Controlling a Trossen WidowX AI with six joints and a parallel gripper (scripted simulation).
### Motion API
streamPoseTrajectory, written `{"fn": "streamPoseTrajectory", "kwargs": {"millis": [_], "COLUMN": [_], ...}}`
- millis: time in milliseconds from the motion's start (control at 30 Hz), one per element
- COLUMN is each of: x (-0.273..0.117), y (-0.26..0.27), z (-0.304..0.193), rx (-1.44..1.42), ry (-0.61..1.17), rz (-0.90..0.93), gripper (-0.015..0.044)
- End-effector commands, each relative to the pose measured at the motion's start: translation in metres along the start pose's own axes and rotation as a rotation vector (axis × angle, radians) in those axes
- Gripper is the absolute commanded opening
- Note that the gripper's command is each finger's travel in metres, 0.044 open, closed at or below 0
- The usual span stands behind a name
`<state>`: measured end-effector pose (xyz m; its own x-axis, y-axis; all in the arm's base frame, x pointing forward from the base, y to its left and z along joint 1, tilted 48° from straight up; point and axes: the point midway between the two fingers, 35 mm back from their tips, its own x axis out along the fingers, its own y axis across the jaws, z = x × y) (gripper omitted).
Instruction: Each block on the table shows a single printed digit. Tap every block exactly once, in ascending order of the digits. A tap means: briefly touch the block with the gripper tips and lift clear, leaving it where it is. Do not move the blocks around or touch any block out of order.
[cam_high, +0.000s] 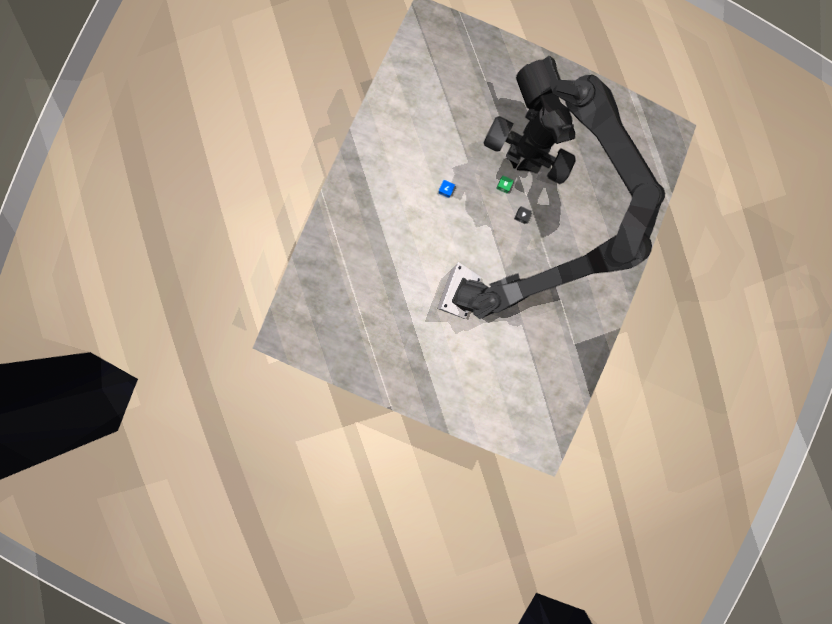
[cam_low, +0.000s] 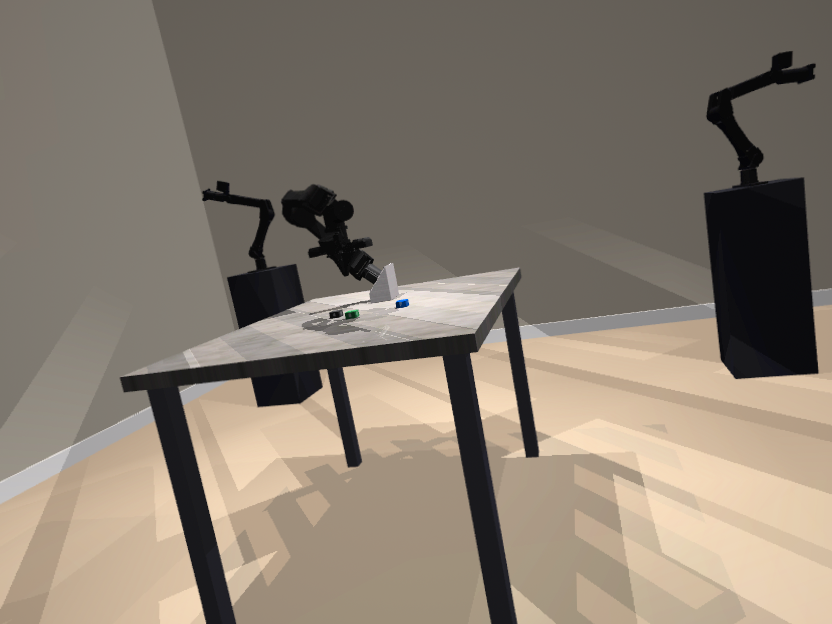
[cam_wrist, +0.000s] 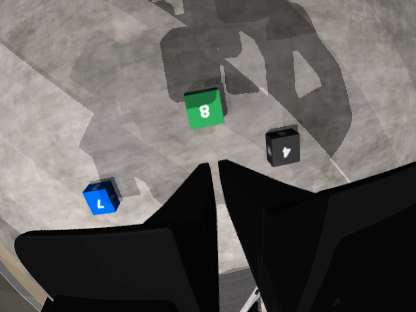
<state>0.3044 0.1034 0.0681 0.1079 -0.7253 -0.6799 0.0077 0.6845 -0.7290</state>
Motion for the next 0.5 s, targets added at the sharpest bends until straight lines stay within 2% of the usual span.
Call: {"fn": "streamPoseTrajectory", "kwargs": {"millis": [0,133,333,467], "x": [-0.002,0.0,0.07,0.079], "y": [-0.007,-0.007,-0.008,-0.009], "z": [0.001,0.002,0.003,0.002], "rx": [-0.031,-0.031,-0.031,-0.03], "ry": [-0.008,-0.008,-0.01,-0.009], "rz": [-0.01,-0.009,-0.011,-0.013], "gripper": [0.002,0.002,0.002,0.002]}}
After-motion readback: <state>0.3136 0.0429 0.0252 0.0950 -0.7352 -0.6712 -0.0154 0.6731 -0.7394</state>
